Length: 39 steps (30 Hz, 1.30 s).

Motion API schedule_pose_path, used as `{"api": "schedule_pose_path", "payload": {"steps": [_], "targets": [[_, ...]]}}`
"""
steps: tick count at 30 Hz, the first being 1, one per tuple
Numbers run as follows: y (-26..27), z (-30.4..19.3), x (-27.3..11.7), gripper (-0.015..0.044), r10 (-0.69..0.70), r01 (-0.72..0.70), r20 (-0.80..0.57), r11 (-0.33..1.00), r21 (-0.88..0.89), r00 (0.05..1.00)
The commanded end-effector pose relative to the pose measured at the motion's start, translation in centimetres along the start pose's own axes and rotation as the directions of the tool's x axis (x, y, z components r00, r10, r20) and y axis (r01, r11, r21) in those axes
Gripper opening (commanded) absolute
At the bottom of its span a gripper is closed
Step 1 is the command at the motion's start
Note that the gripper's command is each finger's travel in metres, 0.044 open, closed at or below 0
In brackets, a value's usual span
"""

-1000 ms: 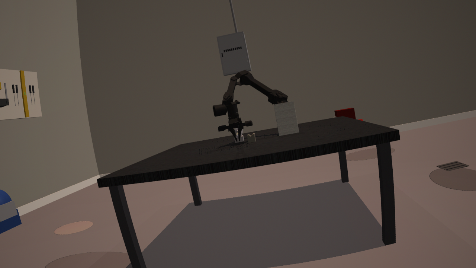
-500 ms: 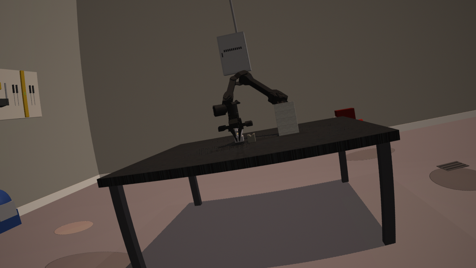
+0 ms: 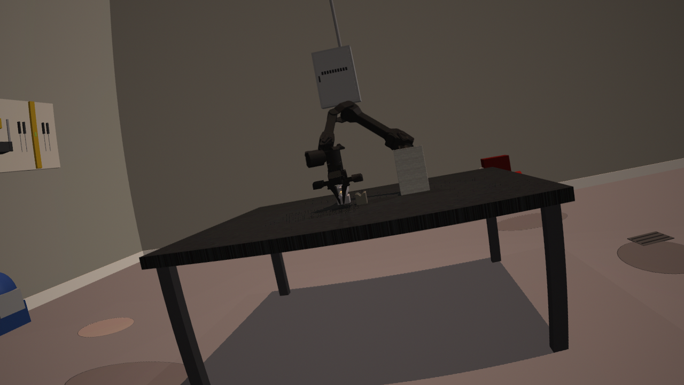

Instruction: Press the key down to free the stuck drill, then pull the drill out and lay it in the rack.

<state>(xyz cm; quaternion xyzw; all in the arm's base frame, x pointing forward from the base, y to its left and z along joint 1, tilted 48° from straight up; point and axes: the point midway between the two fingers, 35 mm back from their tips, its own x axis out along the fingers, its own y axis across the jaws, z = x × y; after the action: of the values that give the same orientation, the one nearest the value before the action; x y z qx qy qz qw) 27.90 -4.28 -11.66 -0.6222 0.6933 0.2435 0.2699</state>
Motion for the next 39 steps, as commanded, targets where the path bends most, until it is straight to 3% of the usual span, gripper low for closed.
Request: {"api": "schedule_pose_path", "payload": {"steps": [1, 25, 39], "targets": [[-0.1, 0.7, -0.1, 0.0, 0.0, 0.0, 0.003, 1.0, 0.004, 1.0], [0.0, 4.1, 0.0, 0.0, -0.001, 0.001, 0.006, 1.0, 0.005, 1.0], [-0.1, 3.7, -0.9, 0.0, -0.001, 0.001, 0.006, 1.0, 0.005, 1.0]]}}
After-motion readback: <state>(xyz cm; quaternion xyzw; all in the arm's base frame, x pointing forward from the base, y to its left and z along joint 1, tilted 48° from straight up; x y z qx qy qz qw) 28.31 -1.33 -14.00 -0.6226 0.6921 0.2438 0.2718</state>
